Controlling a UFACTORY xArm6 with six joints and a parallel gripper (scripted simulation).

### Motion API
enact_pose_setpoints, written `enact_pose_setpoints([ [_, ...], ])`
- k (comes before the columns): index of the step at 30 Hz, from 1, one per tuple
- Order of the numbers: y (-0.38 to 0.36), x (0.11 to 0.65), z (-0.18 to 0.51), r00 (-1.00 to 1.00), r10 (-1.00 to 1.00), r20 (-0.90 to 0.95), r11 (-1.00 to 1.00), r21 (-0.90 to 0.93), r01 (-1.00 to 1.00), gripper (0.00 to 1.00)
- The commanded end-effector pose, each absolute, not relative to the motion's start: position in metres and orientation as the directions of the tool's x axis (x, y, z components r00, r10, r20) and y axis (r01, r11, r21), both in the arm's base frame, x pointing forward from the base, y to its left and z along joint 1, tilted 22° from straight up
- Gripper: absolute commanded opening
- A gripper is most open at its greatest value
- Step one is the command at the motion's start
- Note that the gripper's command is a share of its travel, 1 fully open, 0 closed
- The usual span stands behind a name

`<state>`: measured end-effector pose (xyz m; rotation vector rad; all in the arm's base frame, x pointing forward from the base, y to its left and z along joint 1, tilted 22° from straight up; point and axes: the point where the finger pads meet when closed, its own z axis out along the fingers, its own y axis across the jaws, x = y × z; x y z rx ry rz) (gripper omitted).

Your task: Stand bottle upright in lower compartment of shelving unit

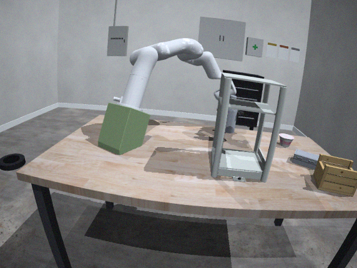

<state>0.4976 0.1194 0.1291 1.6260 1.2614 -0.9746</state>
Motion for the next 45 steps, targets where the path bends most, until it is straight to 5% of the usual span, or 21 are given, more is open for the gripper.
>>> enact_pose_setpoints([
  [1,0.119,0.498,0.131,0.195,0.328,-0.924,-0.144,0.156,0.977,0.00],
  [45,0.041,0.491,0.101,0.196,0.328,-0.924,-0.144,0.156,0.977,0.00],
])
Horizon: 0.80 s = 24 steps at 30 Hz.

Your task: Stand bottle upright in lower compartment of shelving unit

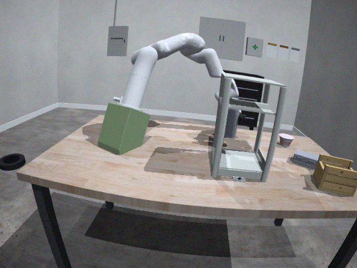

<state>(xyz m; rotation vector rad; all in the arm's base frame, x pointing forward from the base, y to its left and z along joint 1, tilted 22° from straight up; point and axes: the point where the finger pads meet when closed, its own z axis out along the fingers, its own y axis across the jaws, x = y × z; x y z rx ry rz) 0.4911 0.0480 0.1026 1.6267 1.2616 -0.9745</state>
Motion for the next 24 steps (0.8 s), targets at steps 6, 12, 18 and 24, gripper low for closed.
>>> enact_pose_setpoints([
  [6,0.031,0.491,0.098,0.196,0.328,-0.924,-0.144,0.156,0.977,0.00],
  [12,0.029,0.490,0.097,0.195,0.328,-0.924,-0.144,0.156,0.977,0.00],
  [18,0.028,0.490,0.097,0.195,0.328,-0.924,-0.144,0.156,0.977,0.00],
  [24,0.027,0.497,0.098,0.195,0.328,-0.924,-0.144,0.156,0.977,0.00],
])
